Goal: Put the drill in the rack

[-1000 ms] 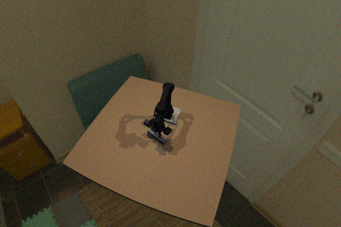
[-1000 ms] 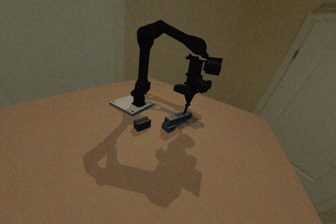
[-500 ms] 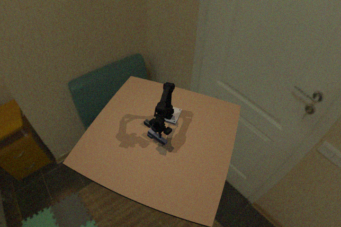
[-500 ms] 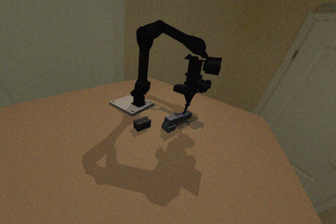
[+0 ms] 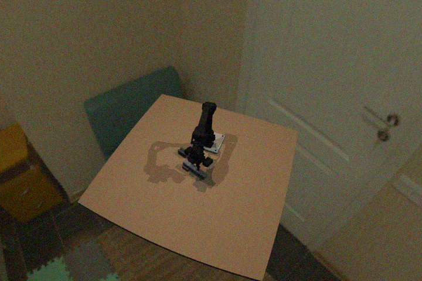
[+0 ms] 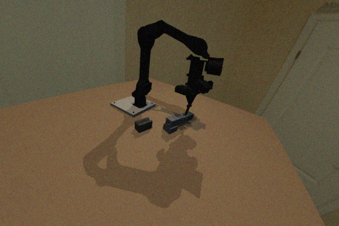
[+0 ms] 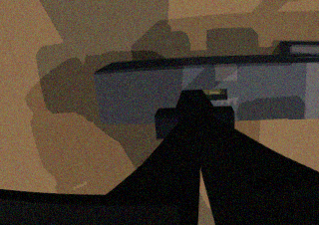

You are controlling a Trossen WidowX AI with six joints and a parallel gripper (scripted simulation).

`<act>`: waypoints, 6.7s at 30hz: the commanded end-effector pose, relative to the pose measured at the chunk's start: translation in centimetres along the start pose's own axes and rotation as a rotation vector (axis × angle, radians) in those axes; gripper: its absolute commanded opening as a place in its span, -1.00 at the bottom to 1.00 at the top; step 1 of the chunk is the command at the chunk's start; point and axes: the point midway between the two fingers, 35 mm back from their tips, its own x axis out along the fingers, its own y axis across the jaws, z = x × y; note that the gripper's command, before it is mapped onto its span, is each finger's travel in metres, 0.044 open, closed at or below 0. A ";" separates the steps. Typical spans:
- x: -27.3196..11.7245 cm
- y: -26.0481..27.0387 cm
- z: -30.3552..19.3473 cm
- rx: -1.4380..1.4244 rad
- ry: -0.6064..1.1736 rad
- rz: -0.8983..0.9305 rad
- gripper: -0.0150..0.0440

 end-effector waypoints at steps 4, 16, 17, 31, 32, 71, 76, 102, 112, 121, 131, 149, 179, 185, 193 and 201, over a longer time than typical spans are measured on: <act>2.5 0.0 -0.9 -0.004 0.070 -0.022 -0.49; 2.5 0.0 -0.9 -0.004 0.070 -0.022 -0.49; 2.5 0.0 -0.9 -0.004 0.070 -0.022 -0.49; 2.6 0.1 -0.9 -0.004 0.070 -0.022 -0.49; 2.6 0.1 -0.9 -0.004 0.070 -0.022 -0.49; 3.0 0.1 -0.9 -0.004 0.070 -0.022 -0.49; 3.1 0.1 -0.9 -0.004 0.070 -0.022 -0.49; -0.4 -7.9 1.7 -0.752 0.069 -0.005 1.00; 2.5 -14.0 0.6 -1.318 0.079 0.015 1.00; 3.8 -16.6 -0.4 -1.574 0.082 0.027 1.00; 3.8 -16.6 -0.4 -1.574 0.082 0.027 1.00; 4.5 -16.5 -0.4 -1.574 0.082 0.027 1.00; 9.0 -15.4 -0.8 -1.574 0.081 0.028 1.00; 8.6 -15.4 -0.7 -1.576 0.075 0.026 0.56; 8.6 -15.4 -0.7 -1.576 0.075 0.026 -0.16; 8.6 -15.4 -0.7 -1.576 0.075 0.026 -0.49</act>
